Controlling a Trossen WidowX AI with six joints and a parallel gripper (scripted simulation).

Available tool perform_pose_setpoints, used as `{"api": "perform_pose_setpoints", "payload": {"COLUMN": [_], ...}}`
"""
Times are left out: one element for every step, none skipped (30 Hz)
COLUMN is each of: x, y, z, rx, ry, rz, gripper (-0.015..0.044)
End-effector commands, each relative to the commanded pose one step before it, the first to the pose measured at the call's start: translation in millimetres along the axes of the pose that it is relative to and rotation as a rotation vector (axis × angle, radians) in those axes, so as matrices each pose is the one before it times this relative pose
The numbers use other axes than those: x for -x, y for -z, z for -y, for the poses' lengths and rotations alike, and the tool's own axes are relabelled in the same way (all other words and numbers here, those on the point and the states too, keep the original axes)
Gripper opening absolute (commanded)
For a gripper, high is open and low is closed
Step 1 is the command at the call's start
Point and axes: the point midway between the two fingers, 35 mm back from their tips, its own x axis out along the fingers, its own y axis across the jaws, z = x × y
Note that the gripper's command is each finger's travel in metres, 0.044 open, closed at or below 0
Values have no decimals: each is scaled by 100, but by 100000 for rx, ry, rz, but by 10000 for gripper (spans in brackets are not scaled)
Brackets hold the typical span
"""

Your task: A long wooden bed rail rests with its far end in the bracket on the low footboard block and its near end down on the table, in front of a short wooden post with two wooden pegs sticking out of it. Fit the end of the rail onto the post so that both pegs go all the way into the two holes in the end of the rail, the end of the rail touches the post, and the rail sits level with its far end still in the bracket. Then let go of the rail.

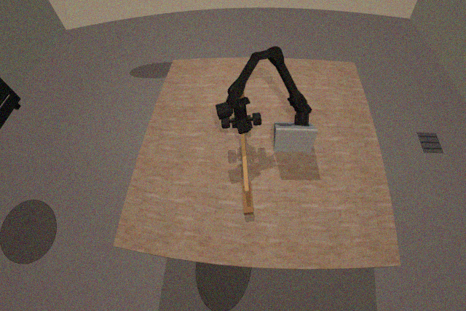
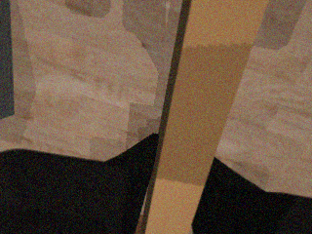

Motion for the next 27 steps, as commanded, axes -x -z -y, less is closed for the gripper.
{"api": "perform_pose_setpoints", "payload": {"x": [337,5,6,7,8,9,9,10,10,12,11,12,12,11,10,9,7,6,4,2,0,-1,-3,-4,-6,-7,-8], "y": [254,31,30,31,30,29,30,29,29,31,29,31,30,31,30,30,31,31,31,31,31,32,31,32,32,32,32], "z": [146,0,0,0,0,-1,-1,-1,-1,-1,-1,-1,-2,-2,-2,-2,-2,-2,-2,-2,-2,-2,-2,-2,-2,-2,-2], "rx": [-15,0,0,0,0,0,0,0,0,0,0,0,0,0,0,0,0,0,0,0,0,0,0,0,0,0,0], "ry": [1245,0,0,0,0,0,0,0,0,0,0,0,0,0,0,0,0,0,0,0,0,0,0,0,0,0,0], "rz": [-47,-2,-2,-2,-1,-1,-1,-1,-1,-1,-1,-1,-1,-1,-1,-1,-1,-1,-2,-2,-2,-2,-2,-2,-2,-2,-2], "gripper": [0,0,0,0,0,0,0,0,0,0,0,0,0,0,0,0,0,0,0,0,0,0,0,0,0,0,0]}}
